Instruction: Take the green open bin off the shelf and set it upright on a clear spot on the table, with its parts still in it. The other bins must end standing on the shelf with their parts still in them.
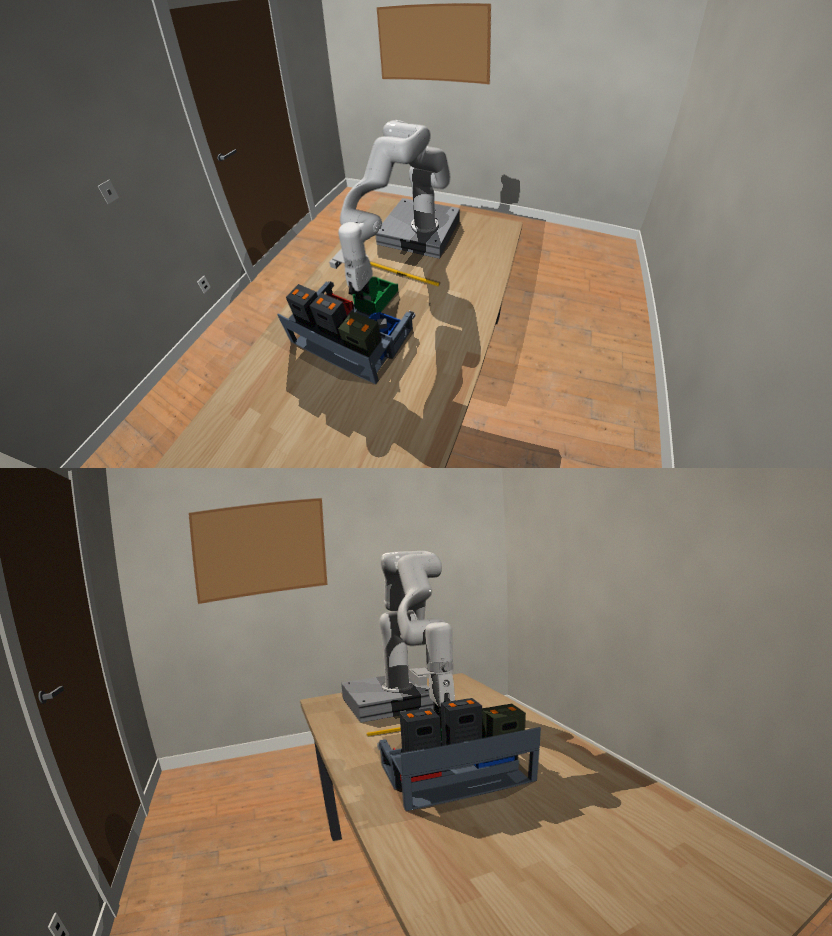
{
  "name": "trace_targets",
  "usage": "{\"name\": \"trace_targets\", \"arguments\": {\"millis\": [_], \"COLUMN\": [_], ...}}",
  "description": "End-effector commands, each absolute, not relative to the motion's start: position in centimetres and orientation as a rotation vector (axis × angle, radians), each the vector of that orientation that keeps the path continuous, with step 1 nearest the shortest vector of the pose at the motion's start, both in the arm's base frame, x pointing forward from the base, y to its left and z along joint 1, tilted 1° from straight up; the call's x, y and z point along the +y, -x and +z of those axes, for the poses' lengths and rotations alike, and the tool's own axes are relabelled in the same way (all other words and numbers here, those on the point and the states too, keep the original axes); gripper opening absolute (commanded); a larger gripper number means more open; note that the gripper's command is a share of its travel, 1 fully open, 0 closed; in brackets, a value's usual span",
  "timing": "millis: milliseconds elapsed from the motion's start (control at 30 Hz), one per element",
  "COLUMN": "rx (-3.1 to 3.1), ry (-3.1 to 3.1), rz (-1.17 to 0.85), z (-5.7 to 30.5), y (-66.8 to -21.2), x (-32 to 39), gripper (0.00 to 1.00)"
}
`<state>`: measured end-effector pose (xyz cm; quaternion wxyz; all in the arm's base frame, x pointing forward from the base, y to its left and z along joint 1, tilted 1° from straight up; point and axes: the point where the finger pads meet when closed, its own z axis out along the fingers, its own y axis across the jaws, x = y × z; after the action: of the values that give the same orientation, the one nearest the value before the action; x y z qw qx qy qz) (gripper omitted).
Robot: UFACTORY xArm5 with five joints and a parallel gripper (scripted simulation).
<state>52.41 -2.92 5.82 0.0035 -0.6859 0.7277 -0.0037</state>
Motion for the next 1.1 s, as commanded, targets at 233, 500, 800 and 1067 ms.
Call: {"name": "trace_targets", "arguments": {"millis": [233,500,800,1067], "rx": [2.277,2.277,2.277,2.277], "ry": [2.146,2.146,2.146,2.146], "rz": [-0.012,-0.012,-0.012,-0.012], "z": [5.3,5.0,4.5,4.1], "y": [-52.5,-52.5,-52.6,-52.6], "x": [-2.9,-2.9,-2.9,-2.9], "gripper": [0.34,0.34,0.34,0.34]}}
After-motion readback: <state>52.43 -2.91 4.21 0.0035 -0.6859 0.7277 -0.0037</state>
